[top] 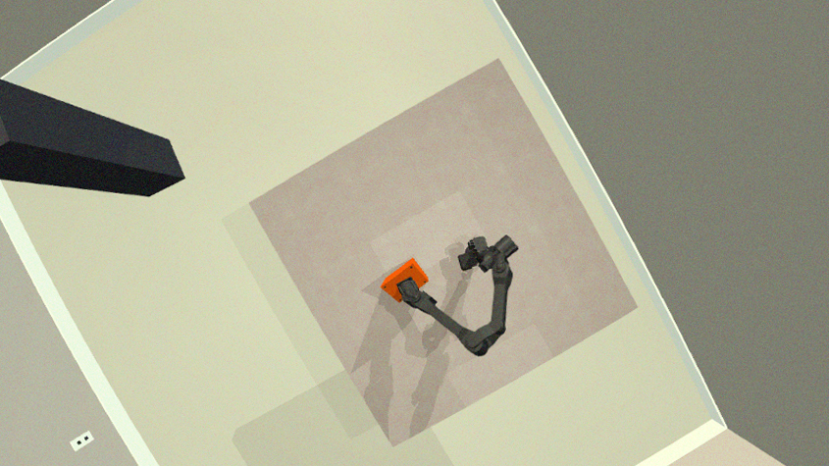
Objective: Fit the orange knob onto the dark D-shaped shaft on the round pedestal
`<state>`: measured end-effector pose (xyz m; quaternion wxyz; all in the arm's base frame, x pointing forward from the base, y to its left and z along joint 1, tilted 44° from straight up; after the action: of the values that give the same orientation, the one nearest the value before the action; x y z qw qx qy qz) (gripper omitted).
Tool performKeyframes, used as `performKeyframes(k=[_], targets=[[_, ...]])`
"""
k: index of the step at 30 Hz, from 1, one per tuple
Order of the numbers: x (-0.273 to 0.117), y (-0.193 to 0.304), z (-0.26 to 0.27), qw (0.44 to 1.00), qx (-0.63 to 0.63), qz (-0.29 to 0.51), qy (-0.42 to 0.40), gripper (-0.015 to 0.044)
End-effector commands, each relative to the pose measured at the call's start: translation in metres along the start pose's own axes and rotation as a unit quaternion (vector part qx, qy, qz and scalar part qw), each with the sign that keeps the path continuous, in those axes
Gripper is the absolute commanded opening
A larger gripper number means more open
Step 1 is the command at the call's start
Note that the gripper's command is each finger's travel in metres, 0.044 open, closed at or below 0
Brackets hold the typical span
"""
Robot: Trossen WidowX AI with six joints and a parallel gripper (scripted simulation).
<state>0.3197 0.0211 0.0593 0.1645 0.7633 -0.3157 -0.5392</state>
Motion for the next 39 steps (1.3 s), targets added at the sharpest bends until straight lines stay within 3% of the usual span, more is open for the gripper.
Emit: performKeyframes(k=[1,8,16,34,39], targets=[[0.0005,0.0000,0.0009,1.000,-0.003,0.000,-0.001,0.0000],[-0.0048,0.0002,0.0013,1.000,-0.008,0.000,-0.001,0.0000],[-0.0022,-0.0011,-0.0026,0.994,-0.108,0.000,-0.001,0.0000],[-0.0043,-0.0011,-0.0026,0.994,-0.112,0.000,-0.001,0.0000],[-0.0039,-0.0005,-0.0012,0.982,-0.191,0.000,-0.001,0.0000]])
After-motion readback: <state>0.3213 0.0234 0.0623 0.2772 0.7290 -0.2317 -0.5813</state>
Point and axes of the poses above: the point midway between the two fingers, 35 mm back from their tips, its own x axis out along the fingers, its own z axis across the jaws, y = z × x, the point moved 2 cm from there along -x, back along the fingers, and after that the axes turned 9 degrees about x, right-handed, at the moved point
